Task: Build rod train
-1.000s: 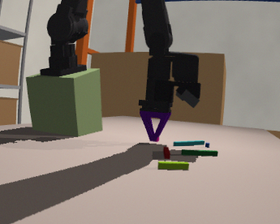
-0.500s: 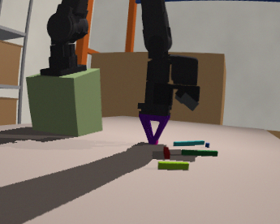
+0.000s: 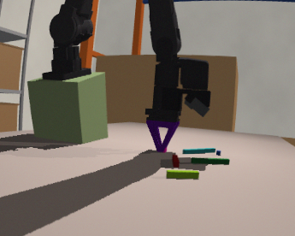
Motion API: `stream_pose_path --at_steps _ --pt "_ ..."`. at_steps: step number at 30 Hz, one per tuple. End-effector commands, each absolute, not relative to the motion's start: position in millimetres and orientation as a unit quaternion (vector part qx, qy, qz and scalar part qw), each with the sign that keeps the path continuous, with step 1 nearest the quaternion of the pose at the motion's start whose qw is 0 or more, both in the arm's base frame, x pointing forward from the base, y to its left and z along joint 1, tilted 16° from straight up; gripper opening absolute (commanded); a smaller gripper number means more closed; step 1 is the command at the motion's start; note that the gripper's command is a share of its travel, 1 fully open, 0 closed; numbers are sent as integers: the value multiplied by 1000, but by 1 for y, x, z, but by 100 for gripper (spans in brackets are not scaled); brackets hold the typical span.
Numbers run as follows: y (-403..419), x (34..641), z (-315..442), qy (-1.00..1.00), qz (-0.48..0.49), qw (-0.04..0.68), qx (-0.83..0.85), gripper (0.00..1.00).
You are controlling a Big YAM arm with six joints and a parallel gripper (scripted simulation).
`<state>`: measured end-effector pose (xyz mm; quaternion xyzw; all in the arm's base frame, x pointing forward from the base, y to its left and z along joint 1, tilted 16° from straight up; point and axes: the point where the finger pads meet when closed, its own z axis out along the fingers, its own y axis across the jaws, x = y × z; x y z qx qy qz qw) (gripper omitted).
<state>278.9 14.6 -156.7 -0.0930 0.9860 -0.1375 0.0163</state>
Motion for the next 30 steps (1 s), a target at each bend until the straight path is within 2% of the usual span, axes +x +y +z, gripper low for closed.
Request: stream_pose_path --at_steps 1,19,20,24,28,30 --pt "15 293 -151 986 -136 37 -92 15" --pt "15 293 -151 986 -136 37 -92 15" --pt "15 293 -151 986 -136 37 -92 19" --pt "15 293 -151 986 -136 37 -92 19" --pt "15 293 -151 986 -136 37 -92 26" --pt "15 293 -151 986 -136 37 -92 26"
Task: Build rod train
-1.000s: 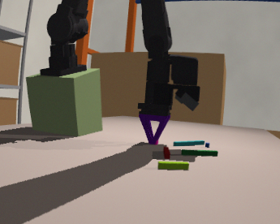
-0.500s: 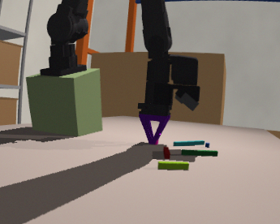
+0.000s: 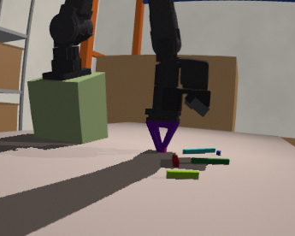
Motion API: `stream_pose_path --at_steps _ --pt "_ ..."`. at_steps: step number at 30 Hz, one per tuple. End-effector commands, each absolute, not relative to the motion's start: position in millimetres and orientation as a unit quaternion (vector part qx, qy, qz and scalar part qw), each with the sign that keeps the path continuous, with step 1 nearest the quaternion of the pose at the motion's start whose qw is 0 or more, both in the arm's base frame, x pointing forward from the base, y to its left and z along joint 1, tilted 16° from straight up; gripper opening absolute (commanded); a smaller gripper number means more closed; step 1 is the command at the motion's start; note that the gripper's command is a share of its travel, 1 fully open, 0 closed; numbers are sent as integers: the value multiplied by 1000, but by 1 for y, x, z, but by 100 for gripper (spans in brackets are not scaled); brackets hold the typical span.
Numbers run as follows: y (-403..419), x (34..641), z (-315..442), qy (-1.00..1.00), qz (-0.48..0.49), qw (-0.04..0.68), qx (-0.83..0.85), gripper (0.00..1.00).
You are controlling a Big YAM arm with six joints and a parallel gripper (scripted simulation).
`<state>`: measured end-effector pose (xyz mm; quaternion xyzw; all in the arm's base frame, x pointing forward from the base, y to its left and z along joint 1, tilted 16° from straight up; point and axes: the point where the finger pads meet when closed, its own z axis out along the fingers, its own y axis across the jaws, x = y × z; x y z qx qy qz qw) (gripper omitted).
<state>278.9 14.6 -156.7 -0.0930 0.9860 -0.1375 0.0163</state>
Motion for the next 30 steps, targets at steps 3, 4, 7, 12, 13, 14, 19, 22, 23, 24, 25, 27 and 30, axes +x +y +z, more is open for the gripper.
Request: stream_pose_path --at_steps 3,4,7,12,13,14,19,22,23,24,25,27,30 --pt "15 293 -151 986 -136 37 -92 30" --pt "15 293 -151 986 -136 37 -92 34" --pt "15 293 -151 986 -136 37 -92 34" --pt "15 293 -151 986 -136 37 -92 34" --pt "15 293 -151 986 -136 37 -92 34" --pt "15 293 -151 986 -136 37 -92 34" --pt "18 287 -147 985 -137 28 -97 34" --pt "22 282 -140 986 -137 26 -95 34" --pt "23 282 -137 986 -137 26 -95 34" --pt "24 281 -133 986 -137 26 -95 34" --pt "25 281 -129 986 -137 26 -95 34" --pt "25 281 -129 986 -137 26 -95 34" --pt "29 280 -114 986 -137 26 -95 34"
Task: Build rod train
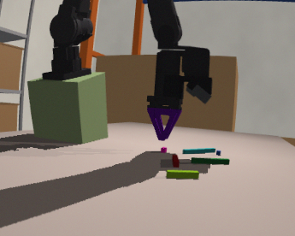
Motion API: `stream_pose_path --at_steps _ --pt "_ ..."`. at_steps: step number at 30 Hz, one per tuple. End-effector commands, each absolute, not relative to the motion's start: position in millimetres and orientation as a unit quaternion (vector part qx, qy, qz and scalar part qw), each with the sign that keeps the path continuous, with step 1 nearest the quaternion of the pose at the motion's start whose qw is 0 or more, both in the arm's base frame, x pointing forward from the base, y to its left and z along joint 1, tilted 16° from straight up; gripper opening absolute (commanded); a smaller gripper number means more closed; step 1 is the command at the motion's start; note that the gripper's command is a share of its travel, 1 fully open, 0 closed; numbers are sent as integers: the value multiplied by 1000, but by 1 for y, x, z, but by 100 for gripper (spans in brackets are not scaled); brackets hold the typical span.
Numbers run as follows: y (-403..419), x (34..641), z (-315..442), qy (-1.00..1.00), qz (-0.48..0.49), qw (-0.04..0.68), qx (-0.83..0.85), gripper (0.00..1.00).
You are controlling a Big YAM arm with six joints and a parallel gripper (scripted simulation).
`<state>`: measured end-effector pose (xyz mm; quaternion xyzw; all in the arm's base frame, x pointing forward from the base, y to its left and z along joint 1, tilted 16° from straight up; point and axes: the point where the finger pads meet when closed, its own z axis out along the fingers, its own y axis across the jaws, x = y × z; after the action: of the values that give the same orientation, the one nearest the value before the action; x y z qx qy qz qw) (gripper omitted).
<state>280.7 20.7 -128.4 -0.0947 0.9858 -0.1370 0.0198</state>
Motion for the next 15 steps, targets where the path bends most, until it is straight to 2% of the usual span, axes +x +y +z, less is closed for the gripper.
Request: stream_pose_path --at_steps 1,9,15 --pt "31 280 -108 986 -136 26 -95 34" --pt "47 296 -66 986 -132 44 -93 34" --pt "48 290 -66 986 -135 30 -95 34"
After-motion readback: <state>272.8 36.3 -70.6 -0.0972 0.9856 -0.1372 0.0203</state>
